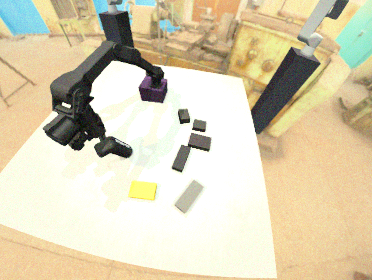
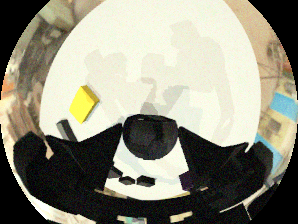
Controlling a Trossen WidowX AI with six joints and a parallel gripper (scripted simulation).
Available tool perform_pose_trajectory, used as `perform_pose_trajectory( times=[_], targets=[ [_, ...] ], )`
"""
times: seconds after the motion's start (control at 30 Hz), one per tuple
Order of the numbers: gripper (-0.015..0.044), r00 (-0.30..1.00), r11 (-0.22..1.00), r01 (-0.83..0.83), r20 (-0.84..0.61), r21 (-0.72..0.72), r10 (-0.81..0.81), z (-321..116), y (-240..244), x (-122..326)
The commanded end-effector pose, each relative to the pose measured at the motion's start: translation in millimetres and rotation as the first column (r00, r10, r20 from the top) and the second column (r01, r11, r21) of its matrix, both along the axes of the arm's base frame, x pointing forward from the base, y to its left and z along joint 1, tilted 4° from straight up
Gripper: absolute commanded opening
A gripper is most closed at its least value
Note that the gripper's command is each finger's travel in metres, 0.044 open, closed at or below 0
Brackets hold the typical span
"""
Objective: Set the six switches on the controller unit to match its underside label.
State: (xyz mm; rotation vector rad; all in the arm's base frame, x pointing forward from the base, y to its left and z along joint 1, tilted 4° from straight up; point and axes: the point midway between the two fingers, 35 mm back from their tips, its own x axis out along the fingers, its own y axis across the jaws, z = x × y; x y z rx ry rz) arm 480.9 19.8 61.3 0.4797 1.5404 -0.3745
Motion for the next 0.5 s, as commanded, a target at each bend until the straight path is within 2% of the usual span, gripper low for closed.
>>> perform_pose_trajectory(
  times=[0.0, 0.47],
  targets=[
    [0.0338, 1.0, 1.0, -0.005, -0.007, -0.007, 0.004, -7.9, -1.5, 1.7],
    [0.0338, 1.0, 1.0, -0.004, 0.004, -0.009, 0.004, -12.0, -6.8, 10.4]
  ],
)
